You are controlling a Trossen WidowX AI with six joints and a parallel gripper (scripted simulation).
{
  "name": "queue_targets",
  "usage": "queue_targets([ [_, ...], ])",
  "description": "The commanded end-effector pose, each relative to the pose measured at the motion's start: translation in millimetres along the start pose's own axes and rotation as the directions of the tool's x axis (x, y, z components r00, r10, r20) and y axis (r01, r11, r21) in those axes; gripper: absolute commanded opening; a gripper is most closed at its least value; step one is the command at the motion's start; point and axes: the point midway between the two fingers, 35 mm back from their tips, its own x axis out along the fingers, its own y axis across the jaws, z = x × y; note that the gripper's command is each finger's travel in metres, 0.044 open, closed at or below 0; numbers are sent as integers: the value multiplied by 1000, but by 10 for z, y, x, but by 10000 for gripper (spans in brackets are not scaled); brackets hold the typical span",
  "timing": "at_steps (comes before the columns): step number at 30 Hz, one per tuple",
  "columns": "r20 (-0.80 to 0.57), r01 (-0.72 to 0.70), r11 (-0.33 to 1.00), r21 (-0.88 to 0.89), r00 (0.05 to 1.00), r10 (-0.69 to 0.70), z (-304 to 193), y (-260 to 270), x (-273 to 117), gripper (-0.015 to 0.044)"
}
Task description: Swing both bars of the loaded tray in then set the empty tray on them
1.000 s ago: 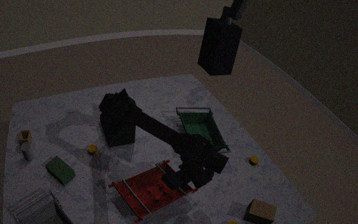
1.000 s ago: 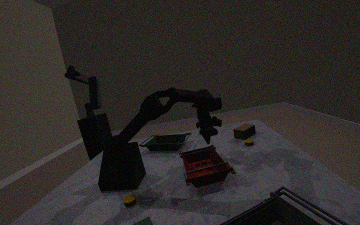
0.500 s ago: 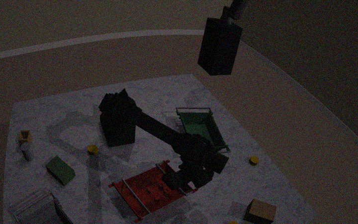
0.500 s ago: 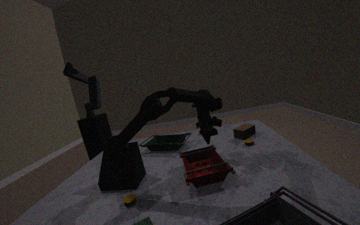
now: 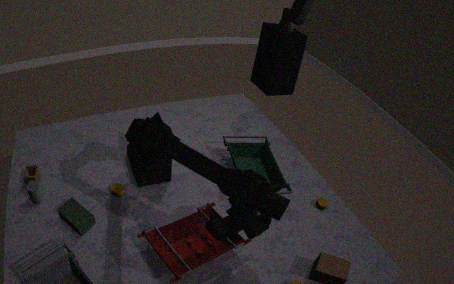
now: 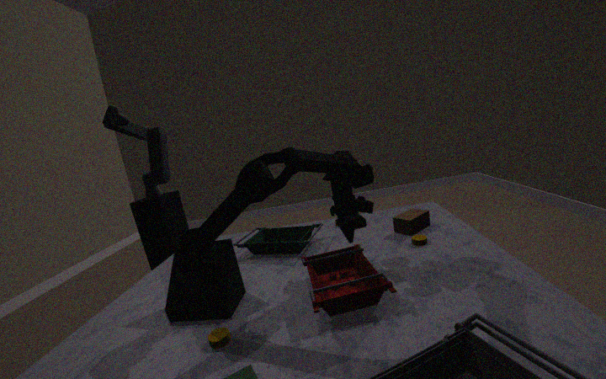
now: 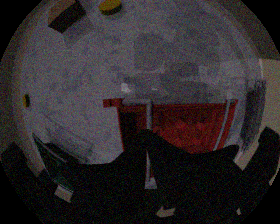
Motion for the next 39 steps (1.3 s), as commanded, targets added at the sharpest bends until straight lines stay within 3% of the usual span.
queue_targets([
  [1,0,0,1000,0,1000,0,0,0,0,0],
  [2,0,0,1000,0,1000,0,0,0,0,0],
  [10,1,0,1000,-8,1000,0,7,3,-62,210],
  [19,10,12,993,-114,1000,-11,-26,6,-867,440],
  [20,-4,9,997,-77,1000,-10,-8,24,-544,440],
  [29,16,-46,995,92,999,45,-672,1230,-630,440],
  [39,4,-50,947,318,999,52,-1920,2207,-402,440],
])
